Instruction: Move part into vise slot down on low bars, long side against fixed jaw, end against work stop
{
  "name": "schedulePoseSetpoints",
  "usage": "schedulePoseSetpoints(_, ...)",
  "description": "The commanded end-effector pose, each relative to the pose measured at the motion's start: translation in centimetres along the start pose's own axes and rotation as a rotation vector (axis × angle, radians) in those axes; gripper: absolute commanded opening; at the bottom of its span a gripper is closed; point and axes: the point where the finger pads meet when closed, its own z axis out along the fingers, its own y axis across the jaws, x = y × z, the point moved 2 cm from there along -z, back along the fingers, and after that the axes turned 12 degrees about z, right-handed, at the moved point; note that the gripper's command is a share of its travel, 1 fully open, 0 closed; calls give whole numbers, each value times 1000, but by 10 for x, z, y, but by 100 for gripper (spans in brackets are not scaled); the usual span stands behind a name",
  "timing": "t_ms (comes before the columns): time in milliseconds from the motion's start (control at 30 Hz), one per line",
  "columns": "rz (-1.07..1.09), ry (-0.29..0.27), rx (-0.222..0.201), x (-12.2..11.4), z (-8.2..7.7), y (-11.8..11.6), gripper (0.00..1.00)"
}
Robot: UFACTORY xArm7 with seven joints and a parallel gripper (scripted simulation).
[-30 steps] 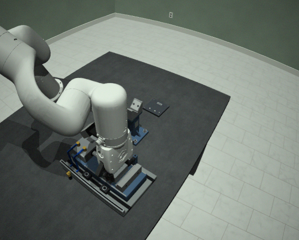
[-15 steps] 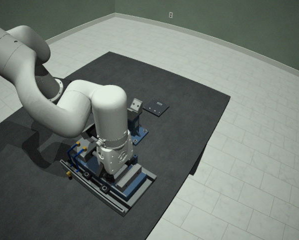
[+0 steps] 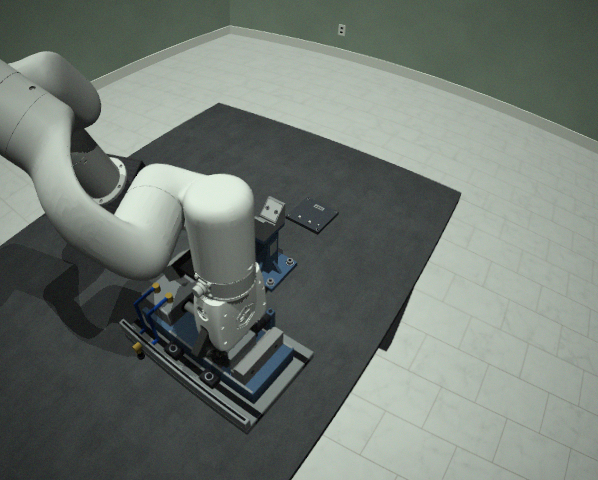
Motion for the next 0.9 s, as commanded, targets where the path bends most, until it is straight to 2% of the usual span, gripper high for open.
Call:
schedulePoseSetpoints(0,-1,-5,-1,-1,-1,1,0)
schedulePoseSetpoints(867,-1,-5,-1,-1,4,1,0)
